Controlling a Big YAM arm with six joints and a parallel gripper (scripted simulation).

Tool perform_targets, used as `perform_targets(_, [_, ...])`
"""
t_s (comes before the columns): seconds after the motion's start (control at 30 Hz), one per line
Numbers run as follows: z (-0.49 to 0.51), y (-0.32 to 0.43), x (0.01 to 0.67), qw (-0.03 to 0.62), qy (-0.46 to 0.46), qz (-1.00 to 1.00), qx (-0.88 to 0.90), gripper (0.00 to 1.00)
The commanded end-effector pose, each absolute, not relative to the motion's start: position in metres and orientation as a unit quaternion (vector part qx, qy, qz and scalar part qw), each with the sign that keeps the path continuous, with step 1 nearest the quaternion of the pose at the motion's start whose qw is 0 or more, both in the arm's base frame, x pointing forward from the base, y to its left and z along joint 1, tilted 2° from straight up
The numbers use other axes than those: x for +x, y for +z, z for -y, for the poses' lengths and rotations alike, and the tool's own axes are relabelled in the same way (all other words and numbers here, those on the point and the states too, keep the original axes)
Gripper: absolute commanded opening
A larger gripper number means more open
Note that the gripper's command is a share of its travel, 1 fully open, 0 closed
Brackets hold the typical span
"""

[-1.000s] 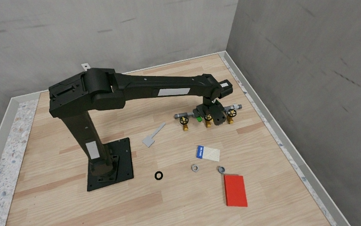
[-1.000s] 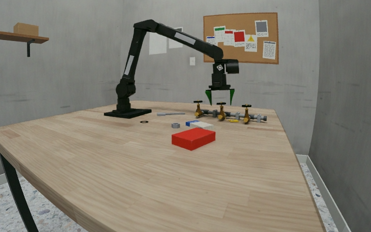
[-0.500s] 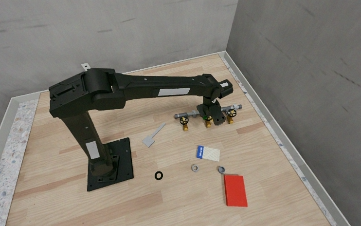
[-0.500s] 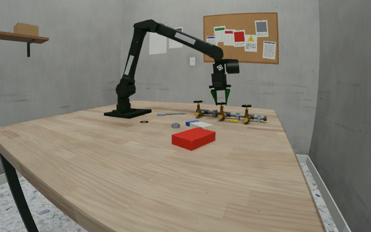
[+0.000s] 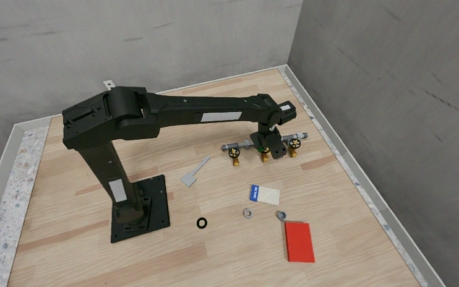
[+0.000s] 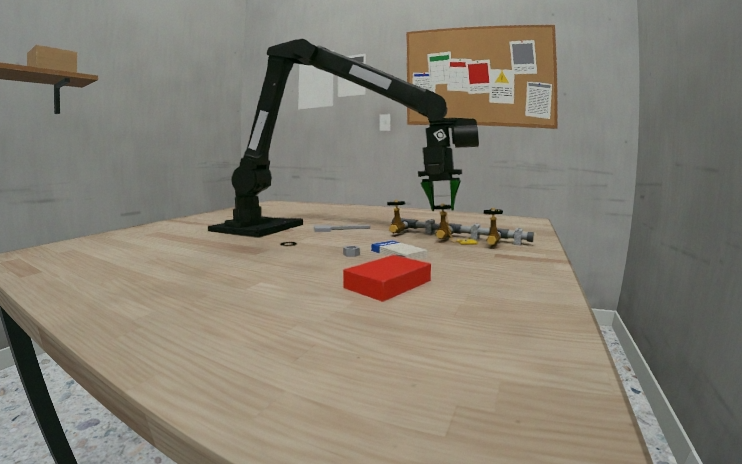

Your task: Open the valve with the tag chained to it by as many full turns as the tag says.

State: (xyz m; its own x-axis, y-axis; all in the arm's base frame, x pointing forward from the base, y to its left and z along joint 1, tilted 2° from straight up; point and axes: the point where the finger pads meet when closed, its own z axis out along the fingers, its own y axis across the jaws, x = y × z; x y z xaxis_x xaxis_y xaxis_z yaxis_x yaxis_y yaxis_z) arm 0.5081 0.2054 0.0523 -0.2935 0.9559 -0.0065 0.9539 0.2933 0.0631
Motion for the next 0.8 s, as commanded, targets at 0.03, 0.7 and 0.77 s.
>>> perform_targets(0.03, [-0.2086,0.0649,0.5175,0.029,0.031,-0.808,0.587,0.0])
perform_targets(0.7, [-0.2088,0.065,0.5176,0.035,0.024,-0.921,0.388,0.0])
perform_targets(0.77, [-0.2088,0.0651,0.5176,0.036,0.022,-0.939,0.342,0.0])
